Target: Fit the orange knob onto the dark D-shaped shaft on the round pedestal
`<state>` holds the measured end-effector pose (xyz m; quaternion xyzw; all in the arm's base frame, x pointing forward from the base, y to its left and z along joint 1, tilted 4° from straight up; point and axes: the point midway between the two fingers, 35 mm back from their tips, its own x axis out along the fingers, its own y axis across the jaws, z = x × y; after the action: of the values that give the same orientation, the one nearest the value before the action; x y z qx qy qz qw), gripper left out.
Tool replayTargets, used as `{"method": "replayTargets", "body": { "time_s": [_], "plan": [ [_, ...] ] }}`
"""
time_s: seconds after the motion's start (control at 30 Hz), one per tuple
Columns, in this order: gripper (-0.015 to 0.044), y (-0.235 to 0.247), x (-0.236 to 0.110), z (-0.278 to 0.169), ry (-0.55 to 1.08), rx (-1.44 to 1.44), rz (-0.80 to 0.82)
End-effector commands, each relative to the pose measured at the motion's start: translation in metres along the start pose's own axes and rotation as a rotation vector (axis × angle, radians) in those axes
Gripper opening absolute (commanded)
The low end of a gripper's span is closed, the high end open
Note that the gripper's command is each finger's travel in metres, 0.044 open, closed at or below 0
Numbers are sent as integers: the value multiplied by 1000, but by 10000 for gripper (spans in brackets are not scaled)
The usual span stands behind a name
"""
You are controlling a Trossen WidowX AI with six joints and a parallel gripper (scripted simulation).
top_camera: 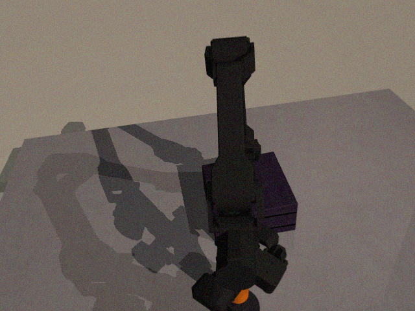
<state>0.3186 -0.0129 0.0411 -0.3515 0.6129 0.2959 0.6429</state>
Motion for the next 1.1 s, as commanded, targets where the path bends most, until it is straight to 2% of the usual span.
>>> {"method": "replayTargets", "body": {
  "time_s": [0.0,0.5,0.73,1.07],
  "plan": [
    [0,0,1,0,-3,-5,3],
    [0,-3,-4,3,-3,-5,3],
    [0,-5,-4,4,-3,-204,2],
    [0,-3,-1,3,-3,-214,2]
  ]
}}
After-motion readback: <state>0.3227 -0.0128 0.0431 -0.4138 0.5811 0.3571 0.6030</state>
